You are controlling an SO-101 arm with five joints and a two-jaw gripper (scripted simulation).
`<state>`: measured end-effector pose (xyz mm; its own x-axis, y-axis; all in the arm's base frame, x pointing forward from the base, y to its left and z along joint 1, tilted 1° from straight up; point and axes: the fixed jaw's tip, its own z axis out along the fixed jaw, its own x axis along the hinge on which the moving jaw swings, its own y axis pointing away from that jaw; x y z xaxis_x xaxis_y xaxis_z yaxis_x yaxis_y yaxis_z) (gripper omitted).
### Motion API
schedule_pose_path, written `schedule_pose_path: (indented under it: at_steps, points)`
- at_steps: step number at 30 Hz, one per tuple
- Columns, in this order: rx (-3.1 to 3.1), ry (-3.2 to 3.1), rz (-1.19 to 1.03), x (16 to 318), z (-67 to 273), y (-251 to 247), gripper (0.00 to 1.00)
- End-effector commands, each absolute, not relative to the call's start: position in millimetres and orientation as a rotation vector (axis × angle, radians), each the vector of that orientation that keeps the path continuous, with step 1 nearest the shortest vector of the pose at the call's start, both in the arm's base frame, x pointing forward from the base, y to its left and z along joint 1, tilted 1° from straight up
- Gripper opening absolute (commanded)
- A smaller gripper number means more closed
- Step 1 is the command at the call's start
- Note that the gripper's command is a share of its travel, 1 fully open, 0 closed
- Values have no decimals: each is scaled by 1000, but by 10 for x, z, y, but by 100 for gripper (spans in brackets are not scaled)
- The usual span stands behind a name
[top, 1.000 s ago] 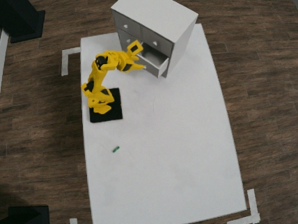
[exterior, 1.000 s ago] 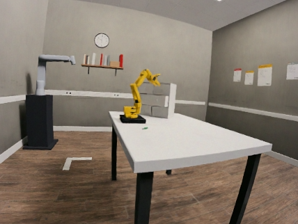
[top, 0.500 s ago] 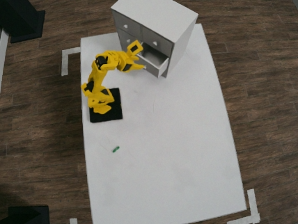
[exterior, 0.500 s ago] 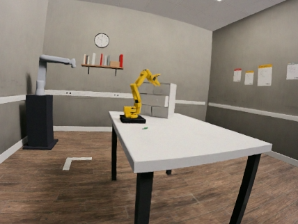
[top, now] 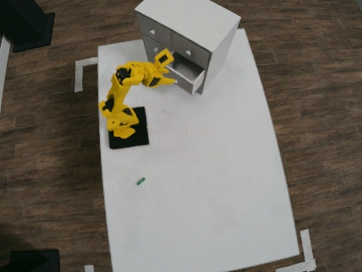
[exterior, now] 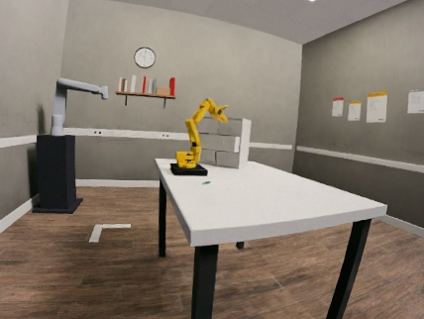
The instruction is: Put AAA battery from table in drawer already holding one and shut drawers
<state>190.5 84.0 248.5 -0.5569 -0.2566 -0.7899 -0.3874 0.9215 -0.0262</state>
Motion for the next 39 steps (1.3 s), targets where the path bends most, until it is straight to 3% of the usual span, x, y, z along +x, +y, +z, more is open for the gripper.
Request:
schedule_pose_path:
  at_steps: [1, 39]
  points:
    - [-458, 2208, 198, 1904, 2462, 863, 21]
    - [-470, 2213, 201, 1904, 2449, 883, 21]
